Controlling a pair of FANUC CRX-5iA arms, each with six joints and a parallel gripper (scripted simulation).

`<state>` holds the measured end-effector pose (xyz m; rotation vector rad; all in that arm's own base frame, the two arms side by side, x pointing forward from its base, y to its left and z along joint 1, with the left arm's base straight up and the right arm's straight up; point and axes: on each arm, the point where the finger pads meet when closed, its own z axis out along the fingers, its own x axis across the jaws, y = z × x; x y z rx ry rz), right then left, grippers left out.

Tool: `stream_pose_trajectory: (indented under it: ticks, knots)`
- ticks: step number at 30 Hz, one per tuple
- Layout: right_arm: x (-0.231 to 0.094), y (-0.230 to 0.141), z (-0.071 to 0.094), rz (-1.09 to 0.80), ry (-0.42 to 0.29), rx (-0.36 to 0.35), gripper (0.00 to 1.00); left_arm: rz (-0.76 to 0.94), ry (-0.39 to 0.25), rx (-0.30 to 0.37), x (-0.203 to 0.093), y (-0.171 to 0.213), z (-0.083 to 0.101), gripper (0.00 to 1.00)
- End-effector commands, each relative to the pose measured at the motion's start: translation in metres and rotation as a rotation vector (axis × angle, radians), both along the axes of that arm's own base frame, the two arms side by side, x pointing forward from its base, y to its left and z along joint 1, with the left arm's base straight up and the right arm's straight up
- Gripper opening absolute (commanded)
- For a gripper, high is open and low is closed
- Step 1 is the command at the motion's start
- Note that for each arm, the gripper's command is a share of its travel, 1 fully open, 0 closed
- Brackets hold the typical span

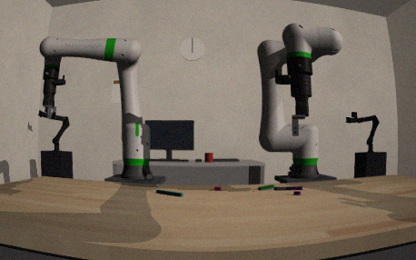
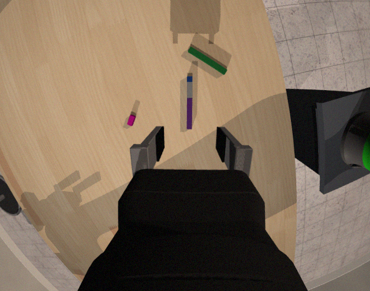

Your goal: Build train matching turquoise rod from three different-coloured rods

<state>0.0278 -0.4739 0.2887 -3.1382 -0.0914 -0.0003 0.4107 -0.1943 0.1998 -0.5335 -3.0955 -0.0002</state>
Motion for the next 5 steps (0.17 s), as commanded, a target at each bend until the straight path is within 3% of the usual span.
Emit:
stream_pose_trajectory:
  ticks: [1, 5]
  knots:
    - [-0.0002, -0.0003, 0.0009, 0.0, 0.0, -0.002, 1.0, 0.0, -0.001, -0.001, 0.0003, -0.0002, 0.0007, 1.0]
    - [-0.0002, -0.0003, 0.0009, 0.0, 0.0, -0.002, 1.0, 0.0, -0.001, -0.001, 0.0003, -0.0002, 0.0007, 1.0]
